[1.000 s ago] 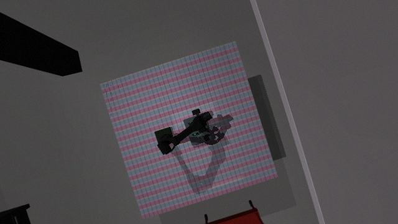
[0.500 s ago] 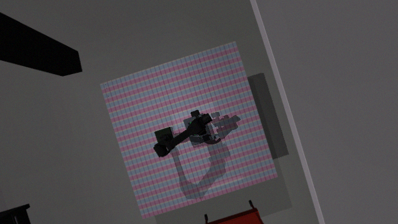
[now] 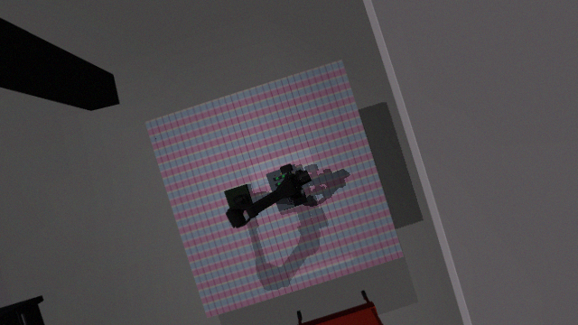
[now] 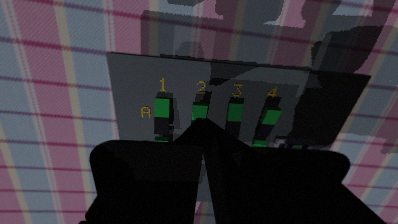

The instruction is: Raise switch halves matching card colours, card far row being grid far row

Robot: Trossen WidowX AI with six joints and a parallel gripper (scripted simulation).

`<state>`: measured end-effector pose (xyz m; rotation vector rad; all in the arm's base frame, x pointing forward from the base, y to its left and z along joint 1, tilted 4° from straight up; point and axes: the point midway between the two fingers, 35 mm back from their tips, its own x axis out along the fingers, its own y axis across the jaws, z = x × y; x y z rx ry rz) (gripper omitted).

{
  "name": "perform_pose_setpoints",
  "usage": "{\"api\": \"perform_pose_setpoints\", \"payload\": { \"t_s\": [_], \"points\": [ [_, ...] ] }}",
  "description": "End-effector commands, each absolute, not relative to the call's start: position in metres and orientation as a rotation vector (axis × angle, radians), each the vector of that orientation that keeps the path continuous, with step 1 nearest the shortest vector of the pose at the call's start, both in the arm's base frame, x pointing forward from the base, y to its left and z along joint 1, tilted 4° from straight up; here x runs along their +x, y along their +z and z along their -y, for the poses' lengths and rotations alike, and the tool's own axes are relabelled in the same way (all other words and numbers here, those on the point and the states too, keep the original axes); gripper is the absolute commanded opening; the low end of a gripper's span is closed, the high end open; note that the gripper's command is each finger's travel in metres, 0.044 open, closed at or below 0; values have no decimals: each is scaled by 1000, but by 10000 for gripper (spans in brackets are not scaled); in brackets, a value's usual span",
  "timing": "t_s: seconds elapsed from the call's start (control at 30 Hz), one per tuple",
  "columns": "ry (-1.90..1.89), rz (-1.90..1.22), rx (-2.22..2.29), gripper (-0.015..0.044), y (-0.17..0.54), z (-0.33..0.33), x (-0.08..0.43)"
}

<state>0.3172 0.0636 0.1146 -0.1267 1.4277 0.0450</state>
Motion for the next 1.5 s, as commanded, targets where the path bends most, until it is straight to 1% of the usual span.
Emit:
{"api": "perform_pose_setpoints", "payload": {
  "t_s": [0.0, 0.4, 1.47],
  "points": [
    [50, -1434, -129, 0, 106, -63, 317],
    [50, -1434, -129, 0, 92, -63, 320],
    [50, -1434, -129, 0, 91, -63, 320]
  ]
}}
